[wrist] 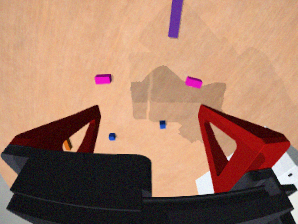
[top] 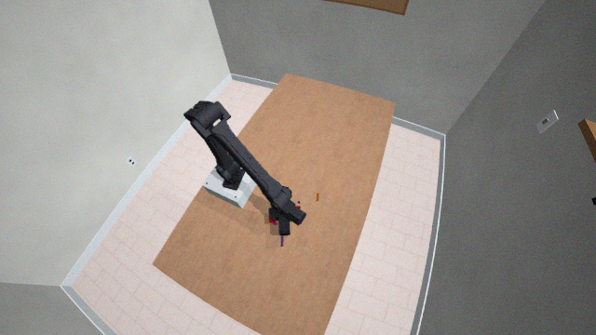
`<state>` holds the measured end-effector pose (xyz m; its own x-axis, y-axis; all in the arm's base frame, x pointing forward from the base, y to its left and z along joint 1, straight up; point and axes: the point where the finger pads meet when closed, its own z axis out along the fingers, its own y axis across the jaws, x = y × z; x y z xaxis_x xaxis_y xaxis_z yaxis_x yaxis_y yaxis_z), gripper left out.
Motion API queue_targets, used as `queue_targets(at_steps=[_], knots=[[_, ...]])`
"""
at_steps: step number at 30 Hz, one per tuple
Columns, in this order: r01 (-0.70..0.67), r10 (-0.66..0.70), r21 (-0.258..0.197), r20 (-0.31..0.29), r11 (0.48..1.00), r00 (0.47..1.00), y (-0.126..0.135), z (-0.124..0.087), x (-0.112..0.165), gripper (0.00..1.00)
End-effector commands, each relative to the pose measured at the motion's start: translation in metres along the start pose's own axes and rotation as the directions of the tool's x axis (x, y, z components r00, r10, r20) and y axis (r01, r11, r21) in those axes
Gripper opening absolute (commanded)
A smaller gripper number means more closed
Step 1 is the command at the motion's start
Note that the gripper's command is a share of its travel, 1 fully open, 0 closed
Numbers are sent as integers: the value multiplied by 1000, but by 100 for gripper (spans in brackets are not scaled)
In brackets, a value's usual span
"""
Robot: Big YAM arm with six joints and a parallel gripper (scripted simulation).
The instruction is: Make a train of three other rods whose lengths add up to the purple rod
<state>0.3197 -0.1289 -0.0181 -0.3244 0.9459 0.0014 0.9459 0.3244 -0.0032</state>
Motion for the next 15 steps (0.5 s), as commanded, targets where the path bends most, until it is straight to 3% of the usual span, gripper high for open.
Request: queue_targets(at_steps=[1, 6, 7, 12, 13, 15], knots=[[119, -118, -31, 30, 992, 993, 8, -9, 2, 100], [111, -111, -20, 19, 994, 994, 5, -4, 1, 100], [216, -215, -28, 33, 976, 976, 8, -9, 7, 100], [209, -209, -18, 20, 978, 978, 4, -3, 7, 100], [311, -310, -25, 35, 950, 950, 7, -8, 12, 100], [311, -310, -25, 35, 950, 950, 7, -8, 12, 100]])
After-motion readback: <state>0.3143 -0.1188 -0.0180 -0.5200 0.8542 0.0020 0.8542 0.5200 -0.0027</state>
